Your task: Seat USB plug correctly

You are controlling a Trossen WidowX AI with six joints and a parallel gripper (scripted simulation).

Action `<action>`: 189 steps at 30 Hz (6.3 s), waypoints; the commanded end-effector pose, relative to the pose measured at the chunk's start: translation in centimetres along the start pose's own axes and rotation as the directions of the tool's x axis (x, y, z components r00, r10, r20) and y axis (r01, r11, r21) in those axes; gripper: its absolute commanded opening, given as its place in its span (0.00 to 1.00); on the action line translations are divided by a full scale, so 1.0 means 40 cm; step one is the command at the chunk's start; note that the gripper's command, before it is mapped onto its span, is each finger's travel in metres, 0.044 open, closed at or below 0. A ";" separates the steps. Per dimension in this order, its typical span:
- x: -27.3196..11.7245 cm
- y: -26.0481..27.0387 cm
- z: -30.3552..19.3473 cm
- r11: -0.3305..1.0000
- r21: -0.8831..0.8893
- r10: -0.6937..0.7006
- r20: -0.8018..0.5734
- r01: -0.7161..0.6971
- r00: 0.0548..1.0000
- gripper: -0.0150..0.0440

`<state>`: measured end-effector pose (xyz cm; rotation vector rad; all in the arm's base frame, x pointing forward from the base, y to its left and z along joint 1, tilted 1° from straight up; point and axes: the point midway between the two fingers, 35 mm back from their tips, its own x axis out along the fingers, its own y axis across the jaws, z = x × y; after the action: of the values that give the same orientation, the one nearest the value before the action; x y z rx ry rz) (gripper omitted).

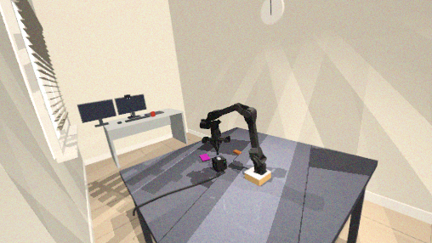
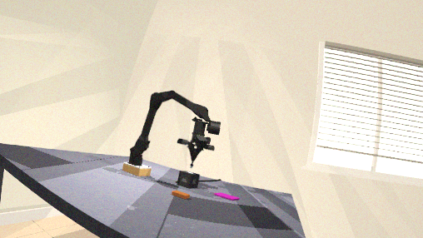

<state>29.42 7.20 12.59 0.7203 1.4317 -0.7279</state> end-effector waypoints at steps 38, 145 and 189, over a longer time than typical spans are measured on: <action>0.001 0.000 0.000 0.543 0.840 0.000 0.000 0.000 1.000 0.25; 0.029 -0.010 0.006 0.585 0.811 -0.028 0.019 0.001 0.999 0.25; 0.042 -0.012 0.007 0.592 0.806 -0.034 0.023 0.001 0.999 0.25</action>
<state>29.17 6.73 10.99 1.3928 1.0180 -1.4452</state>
